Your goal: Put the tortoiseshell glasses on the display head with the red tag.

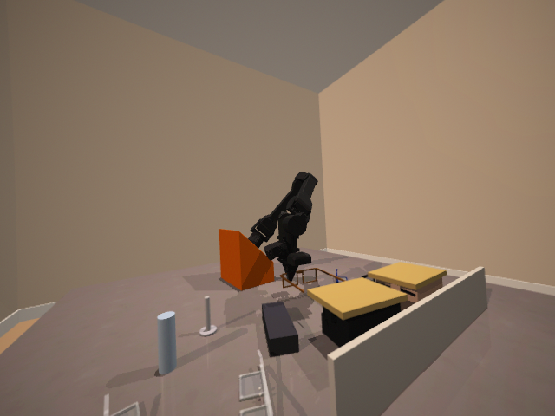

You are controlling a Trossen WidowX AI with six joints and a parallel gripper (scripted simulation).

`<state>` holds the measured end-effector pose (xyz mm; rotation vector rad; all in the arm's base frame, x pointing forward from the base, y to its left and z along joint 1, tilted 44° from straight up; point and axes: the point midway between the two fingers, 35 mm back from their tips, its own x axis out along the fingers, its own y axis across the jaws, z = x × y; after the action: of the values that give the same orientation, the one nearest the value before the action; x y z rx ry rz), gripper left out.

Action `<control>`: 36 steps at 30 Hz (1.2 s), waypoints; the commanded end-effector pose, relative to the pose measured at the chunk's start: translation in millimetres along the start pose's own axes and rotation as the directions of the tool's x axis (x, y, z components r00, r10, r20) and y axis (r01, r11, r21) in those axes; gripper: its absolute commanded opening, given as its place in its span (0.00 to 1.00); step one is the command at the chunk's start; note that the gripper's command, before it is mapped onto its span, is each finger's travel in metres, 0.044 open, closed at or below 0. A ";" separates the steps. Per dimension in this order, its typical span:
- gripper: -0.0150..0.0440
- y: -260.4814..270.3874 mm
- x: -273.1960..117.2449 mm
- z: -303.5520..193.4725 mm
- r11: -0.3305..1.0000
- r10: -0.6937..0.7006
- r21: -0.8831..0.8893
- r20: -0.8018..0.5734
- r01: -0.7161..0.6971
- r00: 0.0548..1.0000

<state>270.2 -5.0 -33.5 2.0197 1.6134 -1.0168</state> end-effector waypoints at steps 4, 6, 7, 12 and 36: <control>0.25 10.6 -0.4 -1.1 1.000 0.009 0.001 -0.005 -0.009 1.000; 0.25 12.9 -0.4 -1.1 1.000 0.009 0.001 -0.005 -0.009 1.000; 0.25 14.1 -0.4 -1.1 1.000 0.009 0.001 -0.005 -0.009 1.000; 0.25 20.6 -0.4 -1.1 1.000 0.010 0.001 -0.005 -0.010 1.000; 0.25 51.5 -0.8 -1.5 1.000 0.011 0.000 -0.005 -0.011 1.000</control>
<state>313.8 -17.8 -40.3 2.0219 1.6048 -1.0105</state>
